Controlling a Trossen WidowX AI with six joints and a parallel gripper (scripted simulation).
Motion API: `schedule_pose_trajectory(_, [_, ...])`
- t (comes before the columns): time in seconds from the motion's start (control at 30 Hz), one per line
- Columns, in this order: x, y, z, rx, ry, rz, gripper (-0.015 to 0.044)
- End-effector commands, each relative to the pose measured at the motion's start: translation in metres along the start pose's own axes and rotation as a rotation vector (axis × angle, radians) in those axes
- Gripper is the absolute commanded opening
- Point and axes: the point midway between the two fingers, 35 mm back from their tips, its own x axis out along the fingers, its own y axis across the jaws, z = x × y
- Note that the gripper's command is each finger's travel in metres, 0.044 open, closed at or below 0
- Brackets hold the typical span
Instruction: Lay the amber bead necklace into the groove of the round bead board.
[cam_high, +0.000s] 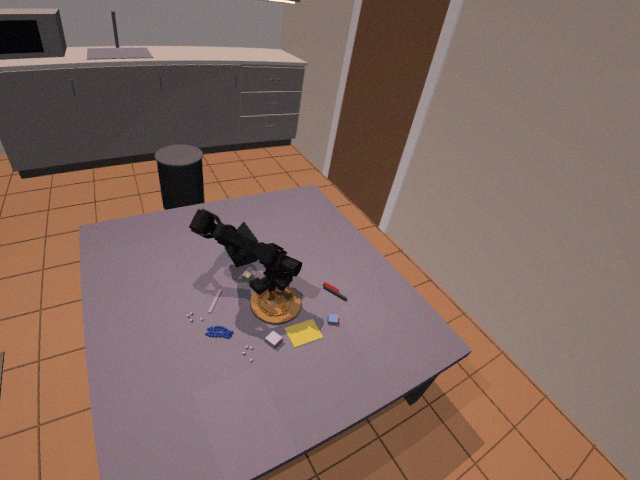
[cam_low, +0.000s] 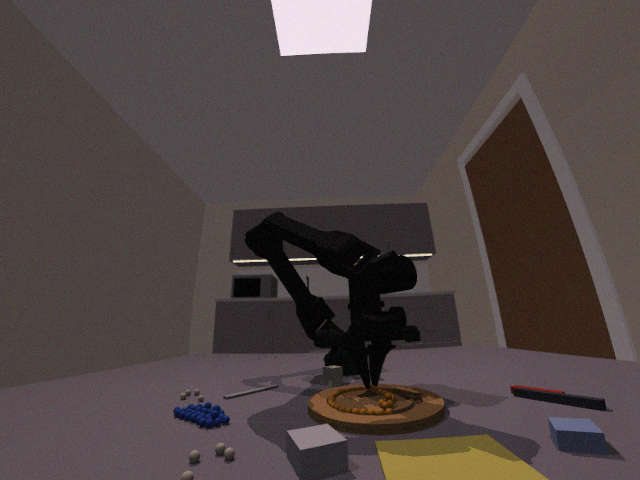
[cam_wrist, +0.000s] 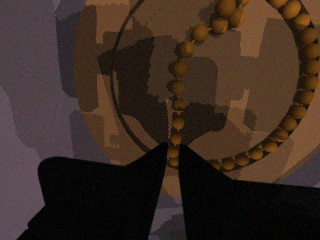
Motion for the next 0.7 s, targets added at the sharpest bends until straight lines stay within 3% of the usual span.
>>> schedule_pose_trajectory(0.0, [-0.0002,-0.0001,0.0002,0.001,0.000,0.000,0.0000])
schedule_pose_trajectory(0.67, [-0.0057,0.0091,-0.0088,-0.009,0.002,-0.004,0.0000])
